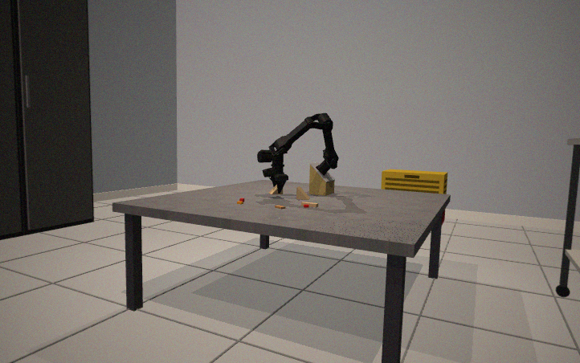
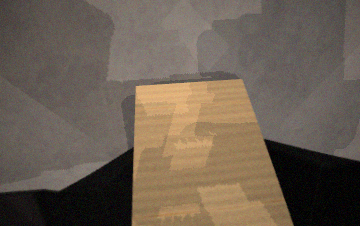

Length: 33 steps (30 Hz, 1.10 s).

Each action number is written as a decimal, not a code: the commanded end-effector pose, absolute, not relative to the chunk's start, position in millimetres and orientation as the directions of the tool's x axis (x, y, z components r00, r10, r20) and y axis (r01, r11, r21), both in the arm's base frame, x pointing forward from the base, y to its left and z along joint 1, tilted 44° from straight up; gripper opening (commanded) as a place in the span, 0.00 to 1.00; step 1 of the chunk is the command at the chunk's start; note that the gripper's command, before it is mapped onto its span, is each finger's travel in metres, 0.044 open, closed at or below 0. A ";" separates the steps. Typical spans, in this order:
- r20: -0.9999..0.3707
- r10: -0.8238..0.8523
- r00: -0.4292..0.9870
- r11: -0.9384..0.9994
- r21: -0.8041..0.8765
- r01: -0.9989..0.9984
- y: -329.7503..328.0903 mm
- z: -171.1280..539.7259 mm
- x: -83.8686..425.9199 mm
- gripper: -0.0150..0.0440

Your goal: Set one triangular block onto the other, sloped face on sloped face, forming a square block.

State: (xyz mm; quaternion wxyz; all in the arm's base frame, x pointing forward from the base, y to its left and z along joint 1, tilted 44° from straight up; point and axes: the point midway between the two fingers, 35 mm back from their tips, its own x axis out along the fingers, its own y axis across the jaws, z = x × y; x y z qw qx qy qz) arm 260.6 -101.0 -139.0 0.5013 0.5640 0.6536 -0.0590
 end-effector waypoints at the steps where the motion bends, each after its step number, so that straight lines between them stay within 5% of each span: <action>1: -0.730 0.668 0.147 0.366 0.494 0.789 -109.5 -133.3 263.3 0.25; 20: -0.726 0.673 0.144 0.324 0.464 0.824 -106.7 -134.0 262.2 0.25; 33: -0.725 0.674 0.146 0.045 0.237 0.970 -106.7 -134.1 262.2 0.25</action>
